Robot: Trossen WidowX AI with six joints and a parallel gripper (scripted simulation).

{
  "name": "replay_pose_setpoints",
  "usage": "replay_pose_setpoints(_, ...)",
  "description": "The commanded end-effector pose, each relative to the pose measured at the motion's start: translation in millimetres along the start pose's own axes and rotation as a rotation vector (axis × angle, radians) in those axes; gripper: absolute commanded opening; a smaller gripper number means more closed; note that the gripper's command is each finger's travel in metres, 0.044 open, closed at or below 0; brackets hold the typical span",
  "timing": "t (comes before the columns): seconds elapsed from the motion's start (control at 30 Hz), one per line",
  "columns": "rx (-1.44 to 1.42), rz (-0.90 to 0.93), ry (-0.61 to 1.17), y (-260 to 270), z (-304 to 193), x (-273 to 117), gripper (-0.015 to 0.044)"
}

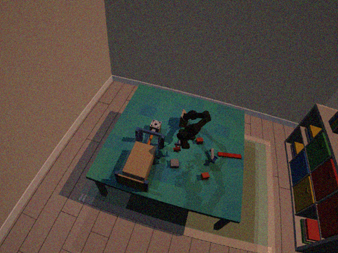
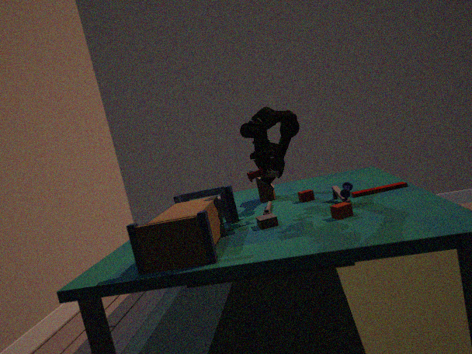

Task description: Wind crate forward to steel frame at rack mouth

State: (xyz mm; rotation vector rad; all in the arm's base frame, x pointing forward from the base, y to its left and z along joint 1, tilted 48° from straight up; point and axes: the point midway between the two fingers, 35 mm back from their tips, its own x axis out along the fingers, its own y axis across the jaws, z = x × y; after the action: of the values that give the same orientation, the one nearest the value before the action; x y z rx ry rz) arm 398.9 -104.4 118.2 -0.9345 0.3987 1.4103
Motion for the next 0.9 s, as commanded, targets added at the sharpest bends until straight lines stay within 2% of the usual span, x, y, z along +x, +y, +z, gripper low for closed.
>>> replay_pose_setpoints(0.0, 0.212, 0.008, 0.02, 21.2, -31.1, -3.9, 0.0)
replay_pose_setpoints(0.43, 0.905, 0.029, 0.052, 105.5, -114.0, -8.1, 0.0)
replay_pose_setpoints(0.87, 1.587, 0.063, 0.053, 203.3, -164.9, -2.8, 0.0)
